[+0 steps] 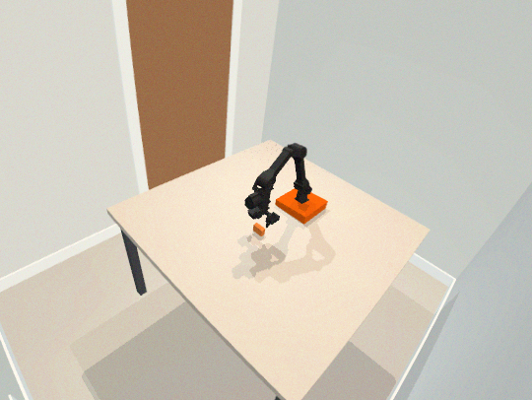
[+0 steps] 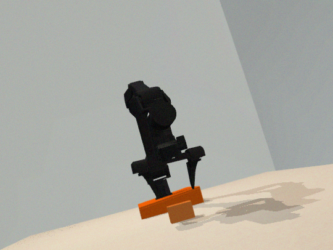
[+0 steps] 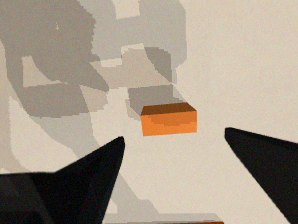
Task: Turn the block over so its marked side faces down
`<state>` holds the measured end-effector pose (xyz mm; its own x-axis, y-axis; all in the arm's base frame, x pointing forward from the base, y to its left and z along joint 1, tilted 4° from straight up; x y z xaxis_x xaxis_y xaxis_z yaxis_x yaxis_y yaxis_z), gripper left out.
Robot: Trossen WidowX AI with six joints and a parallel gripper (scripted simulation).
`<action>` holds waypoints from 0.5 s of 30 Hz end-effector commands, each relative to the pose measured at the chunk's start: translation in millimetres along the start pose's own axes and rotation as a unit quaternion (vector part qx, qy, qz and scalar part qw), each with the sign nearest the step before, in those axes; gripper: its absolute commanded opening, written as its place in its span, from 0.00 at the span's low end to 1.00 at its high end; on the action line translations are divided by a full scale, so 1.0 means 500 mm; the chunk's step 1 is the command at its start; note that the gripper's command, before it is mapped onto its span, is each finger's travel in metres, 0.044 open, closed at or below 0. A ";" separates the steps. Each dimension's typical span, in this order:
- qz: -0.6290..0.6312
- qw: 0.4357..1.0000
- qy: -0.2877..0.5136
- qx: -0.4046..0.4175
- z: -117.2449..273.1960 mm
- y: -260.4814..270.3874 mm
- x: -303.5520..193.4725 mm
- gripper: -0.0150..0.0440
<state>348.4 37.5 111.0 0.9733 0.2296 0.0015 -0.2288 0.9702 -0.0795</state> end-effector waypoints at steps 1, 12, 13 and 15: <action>0.000 1.000 -0.003 0.002 -0.020 0.000 0.000 1.00; 0.000 1.000 -0.003 0.002 -0.051 0.000 0.001 1.00; 0.000 1.000 -0.003 0.002 -0.054 0.000 0.001 1.00; 0.000 1.000 -0.003 0.002 -0.061 0.000 0.001 1.00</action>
<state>350.3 35.6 86.1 0.9739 0.2265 0.0114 -0.2249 0.9711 -0.0805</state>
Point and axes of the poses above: the point midway between the two fingers, 35 mm back from their tips, its own z axis back along the fingers, its own y axis across the jaws, x = y × z, the point moved 5 cm from there along z, back along the fingers, and after that the axes turned 8 degrees about z, right-handed, at the moved point
